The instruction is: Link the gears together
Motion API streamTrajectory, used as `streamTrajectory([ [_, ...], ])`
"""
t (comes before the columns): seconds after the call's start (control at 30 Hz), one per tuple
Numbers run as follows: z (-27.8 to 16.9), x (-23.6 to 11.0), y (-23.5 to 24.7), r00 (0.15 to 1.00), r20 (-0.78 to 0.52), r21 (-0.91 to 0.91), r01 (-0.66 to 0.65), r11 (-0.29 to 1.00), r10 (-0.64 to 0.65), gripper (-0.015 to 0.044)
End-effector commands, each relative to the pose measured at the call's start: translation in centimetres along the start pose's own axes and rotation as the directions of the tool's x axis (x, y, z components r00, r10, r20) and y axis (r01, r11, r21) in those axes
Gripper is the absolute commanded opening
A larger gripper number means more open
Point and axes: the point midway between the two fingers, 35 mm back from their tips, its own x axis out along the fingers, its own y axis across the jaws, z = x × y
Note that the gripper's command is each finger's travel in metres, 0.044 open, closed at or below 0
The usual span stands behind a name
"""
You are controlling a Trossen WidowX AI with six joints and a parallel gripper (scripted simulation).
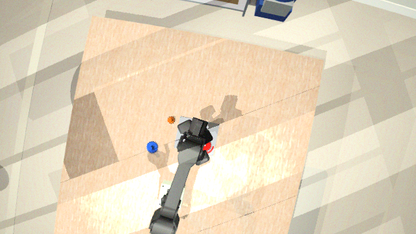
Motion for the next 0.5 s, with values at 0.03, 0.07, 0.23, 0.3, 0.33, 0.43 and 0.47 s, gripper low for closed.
streamTrajectory([
  [0.03,0.0,-0.1,0.0,1.0,0.001,0.003,-0.001,1.0,0.001,0.044],
  [0.07,0.0,-0.1,0.0,1.0,0.001,0.003,-0.001,1.0,0.001,0.044],
  [0.23,-0.7,-0.2,0.8,1.0,0.0,-0.001,-0.003,1.0,0.003,0.044],
  [0.3,-2.9,-0.6,2.8,1.0,-0.003,-0.01,-0.009,1.0,0.009,0.044],
  [0.33,-4.2,-0.8,3.8,1.0,-0.005,-0.015,-0.012,1.0,0.011,0.044],
  [0.43,-8.2,-1.4,6.4,1.0,-0.012,-0.03,-0.019,0.999,0.018,0.044],
  [0.47,-9.6,-1.6,7.2,1.0,-0.013,-0.028,-0.019,0.999,0.019,0.044],
])
